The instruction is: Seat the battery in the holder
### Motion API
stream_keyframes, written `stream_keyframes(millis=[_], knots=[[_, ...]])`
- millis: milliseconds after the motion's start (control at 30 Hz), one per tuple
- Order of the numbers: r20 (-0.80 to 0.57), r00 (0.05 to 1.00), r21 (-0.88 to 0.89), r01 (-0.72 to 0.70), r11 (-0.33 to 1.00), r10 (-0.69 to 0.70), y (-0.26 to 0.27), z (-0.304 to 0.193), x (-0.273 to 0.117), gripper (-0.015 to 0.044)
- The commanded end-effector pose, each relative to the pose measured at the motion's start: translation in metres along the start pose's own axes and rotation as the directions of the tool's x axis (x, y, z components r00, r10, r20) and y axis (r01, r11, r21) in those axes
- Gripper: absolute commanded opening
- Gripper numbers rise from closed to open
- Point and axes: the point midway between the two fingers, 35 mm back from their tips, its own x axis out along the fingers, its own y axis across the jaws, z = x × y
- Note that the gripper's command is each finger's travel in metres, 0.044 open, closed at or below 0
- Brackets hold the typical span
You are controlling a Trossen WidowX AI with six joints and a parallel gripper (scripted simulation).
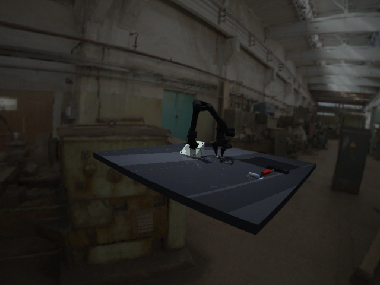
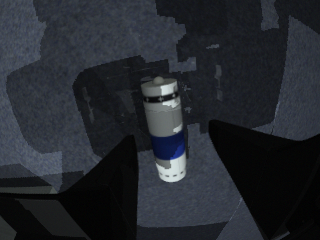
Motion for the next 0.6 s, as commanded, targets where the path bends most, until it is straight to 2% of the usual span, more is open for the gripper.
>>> stream_keyframes(millis=[0, 167, 300, 567], knots=[[-0.011, 1.0, -0.011, -0.005, 1.0, 0.005, 0.0025, -0.0014, 0.0085, 0.023], [-0.011, 1.0, -0.011, -0.005, 1.0, 0.005, 0.0029, -0.0019, 0.0137, 0.023], [-0.011, 1.0, -0.011, -0.005, 1.0, 0.005, 0.0029, -0.0019, 0.0137, 0.0125], [-0.011, 1.0, -0.011, -0.005, 1.0, 0.005, 0.0029, -0.0019, 0.0137, 0.0071]])
